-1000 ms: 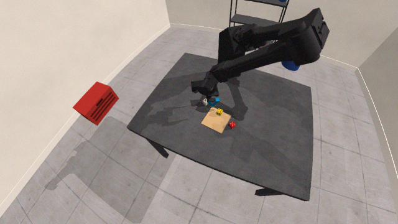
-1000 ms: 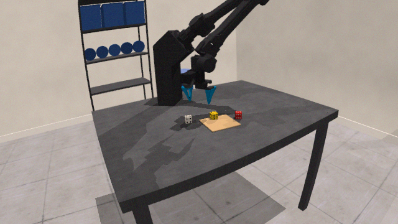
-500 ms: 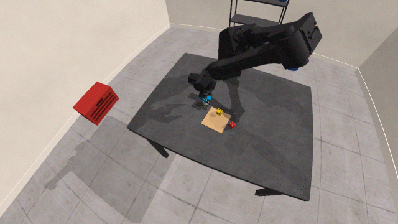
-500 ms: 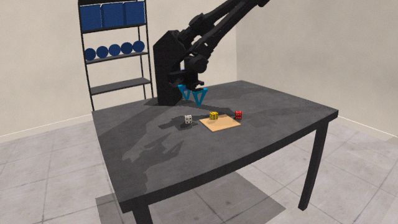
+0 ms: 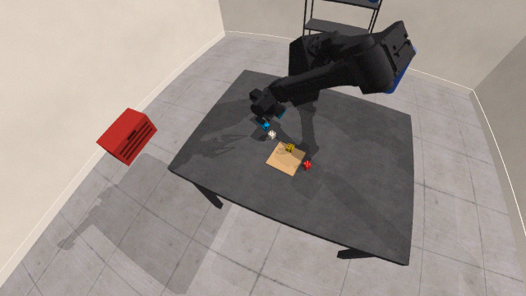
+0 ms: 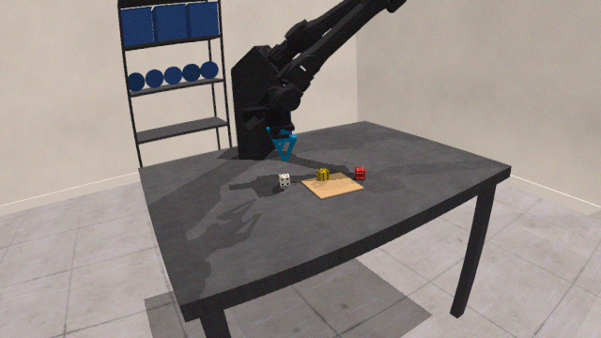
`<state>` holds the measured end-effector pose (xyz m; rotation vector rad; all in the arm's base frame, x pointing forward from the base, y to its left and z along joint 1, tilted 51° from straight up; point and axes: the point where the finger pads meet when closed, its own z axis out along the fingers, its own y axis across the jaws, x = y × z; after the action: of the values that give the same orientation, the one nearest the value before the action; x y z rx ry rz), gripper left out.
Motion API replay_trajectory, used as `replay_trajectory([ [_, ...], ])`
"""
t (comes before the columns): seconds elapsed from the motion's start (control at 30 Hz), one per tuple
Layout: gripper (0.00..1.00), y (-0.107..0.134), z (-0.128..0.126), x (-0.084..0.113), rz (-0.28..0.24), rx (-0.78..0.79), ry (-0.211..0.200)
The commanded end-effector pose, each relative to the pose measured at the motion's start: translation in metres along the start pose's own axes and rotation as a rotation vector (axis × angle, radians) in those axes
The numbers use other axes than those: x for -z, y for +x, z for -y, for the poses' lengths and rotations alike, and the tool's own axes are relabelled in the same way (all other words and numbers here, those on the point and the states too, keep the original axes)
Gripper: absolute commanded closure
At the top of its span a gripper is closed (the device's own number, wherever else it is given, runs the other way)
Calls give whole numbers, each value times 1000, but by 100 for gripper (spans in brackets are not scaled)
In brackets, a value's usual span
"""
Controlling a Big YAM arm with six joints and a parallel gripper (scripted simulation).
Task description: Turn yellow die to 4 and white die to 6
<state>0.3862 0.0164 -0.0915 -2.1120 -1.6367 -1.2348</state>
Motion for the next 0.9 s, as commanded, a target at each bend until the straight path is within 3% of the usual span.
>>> replay_trajectory([
  [0.0, 56, -7, -5, 5, 6, -75, -33],
  [0.87, 56, -4, -7, 6, 3, -61, -36],
])
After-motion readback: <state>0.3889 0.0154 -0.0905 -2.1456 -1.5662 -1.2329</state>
